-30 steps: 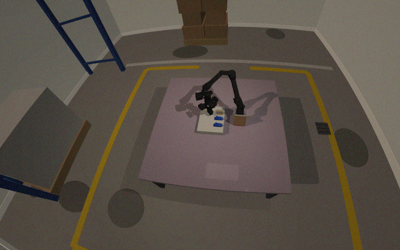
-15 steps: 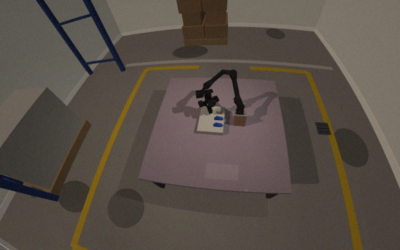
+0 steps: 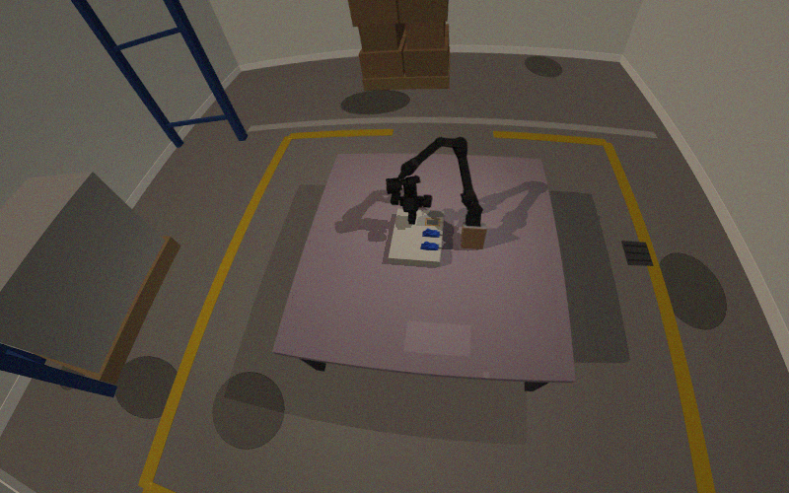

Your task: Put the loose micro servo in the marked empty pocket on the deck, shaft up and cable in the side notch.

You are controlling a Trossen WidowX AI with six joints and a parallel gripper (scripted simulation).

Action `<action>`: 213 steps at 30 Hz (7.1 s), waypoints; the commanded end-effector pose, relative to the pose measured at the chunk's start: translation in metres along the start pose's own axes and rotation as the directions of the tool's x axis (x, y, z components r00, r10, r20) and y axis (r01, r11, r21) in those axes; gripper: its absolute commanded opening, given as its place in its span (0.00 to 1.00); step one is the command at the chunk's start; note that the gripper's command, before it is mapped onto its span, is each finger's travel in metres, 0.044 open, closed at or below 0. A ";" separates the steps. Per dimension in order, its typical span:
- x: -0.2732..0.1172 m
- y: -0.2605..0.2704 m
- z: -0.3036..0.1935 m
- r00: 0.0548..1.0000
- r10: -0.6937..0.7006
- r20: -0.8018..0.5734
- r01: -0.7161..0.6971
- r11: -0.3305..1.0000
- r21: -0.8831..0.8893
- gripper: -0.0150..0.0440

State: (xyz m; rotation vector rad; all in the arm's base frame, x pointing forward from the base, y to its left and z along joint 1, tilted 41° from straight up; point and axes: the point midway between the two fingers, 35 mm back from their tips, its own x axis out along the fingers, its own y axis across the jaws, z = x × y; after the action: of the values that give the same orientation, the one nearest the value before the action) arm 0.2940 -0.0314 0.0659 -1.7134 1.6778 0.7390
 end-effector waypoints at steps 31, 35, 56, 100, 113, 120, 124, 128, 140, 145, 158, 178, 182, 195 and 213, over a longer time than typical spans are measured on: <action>0.000 0.000 -0.001 1.000 0.000 -0.002 0.002 0.396 0.918 0.25; 0.000 0.000 -0.001 1.000 0.000 -0.002 0.002 0.265 0.964 0.25; 0.000 0.031 -0.002 1.000 0.001 -0.002 0.002 0.044 0.999 0.25; 0.020 0.109 -0.005 1.000 0.005 -0.003 0.003 0.047 0.999 0.25; 0.031 0.109 -0.005 1.000 0.005 -0.003 0.003 0.047 0.999 0.25; 0.038 0.109 -0.005 1.000 0.005 -0.004 0.003 0.047 0.999 0.25; 0.042 0.109 -0.005 1.000 0.005 -0.004 0.003 0.047 0.999 0.25; 0.046 0.109 -0.005 1.000 0.004 -0.004 0.004 0.047 0.999 0.25; 0.058 0.109 -0.005 1.000 0.004 -0.004 0.004 0.047 0.999 0.25; 0.063 0.109 -0.005 1.000 0.004 -0.005 0.004 0.047 0.999 0.25; 0.069 0.110 -0.005 1.000 0.004 -0.005 0.005 0.047 0.999 0.43; 0.019 0.078 -0.005 1.000 -0.004 -0.004 0.004 0.053 0.999 0.84; -0.002 0.044 -0.004 1.000 -0.002 -0.002 0.003 0.049 0.999 1.00; -0.065 0.006 -0.002 1.000 -0.012 -0.001 0.001 0.042 0.999 1.00; -0.076 0.009 -0.003 1.000 -0.016 -0.001 0.002 0.041 0.999 1.00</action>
State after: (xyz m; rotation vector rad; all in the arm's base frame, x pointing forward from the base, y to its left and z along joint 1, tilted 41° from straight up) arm 0.2830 0.0155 0.1256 -0.5797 1.4503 -0.5300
